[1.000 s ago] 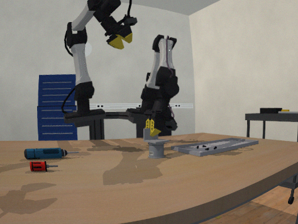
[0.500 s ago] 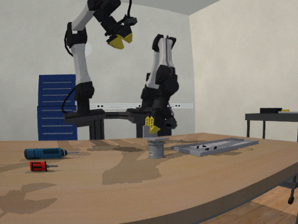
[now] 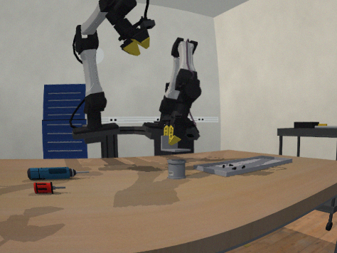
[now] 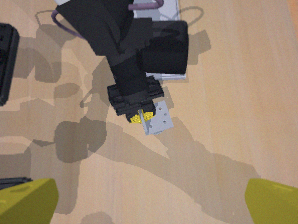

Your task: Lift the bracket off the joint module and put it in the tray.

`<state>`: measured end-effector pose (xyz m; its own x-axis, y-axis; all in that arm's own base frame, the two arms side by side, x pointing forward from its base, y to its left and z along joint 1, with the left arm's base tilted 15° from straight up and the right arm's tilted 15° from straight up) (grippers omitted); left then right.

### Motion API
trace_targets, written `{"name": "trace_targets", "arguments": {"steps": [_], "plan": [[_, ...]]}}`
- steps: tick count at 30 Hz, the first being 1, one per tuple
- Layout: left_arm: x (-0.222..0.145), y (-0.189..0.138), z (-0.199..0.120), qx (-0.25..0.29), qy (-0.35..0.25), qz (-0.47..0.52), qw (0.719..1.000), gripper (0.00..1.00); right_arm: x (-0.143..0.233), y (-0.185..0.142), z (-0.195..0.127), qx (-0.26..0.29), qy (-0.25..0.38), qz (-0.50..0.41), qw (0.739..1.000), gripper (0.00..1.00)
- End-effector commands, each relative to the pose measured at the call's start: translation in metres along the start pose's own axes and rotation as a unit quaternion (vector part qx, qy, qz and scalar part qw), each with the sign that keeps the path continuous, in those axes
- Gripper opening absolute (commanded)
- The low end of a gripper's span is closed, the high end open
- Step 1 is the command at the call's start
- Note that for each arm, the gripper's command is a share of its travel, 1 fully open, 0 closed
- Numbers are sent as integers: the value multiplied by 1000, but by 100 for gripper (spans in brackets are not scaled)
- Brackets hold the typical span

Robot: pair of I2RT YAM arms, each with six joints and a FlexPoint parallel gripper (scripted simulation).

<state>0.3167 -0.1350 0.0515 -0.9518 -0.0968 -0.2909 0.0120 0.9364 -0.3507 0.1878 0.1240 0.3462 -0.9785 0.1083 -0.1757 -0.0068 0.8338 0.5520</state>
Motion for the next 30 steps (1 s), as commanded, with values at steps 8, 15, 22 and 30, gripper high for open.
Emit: {"name": "trace_targets", "arguments": {"steps": [8,15,22,30], "plan": [[-34,17,-20,2,-16,71,997,0,-29,18,31,5,-71,17,997,100],[-64,61,-32,-20,-5,119,993,0,-38,47,69,-21,-135,39,990,100],[-92,165,-61,-44,44,157,986,0,2,97,144,-99,-175,85,976,100],[-94,246,-89,-43,63,164,983,0,60,116,186,-156,-167,116,967,100]]}}
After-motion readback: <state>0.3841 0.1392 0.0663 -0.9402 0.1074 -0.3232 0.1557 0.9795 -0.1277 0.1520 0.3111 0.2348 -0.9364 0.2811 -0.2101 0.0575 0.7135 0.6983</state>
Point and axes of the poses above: on each arm, the point where the finger pads meet when closed, its own z axis out along the fingers, its own x axis across the jaws, y = z × x, the point moved 4 cm from there along -z, back along the fingers, and after that the axes turned 6 degrees about z, right-handed, at the moved point
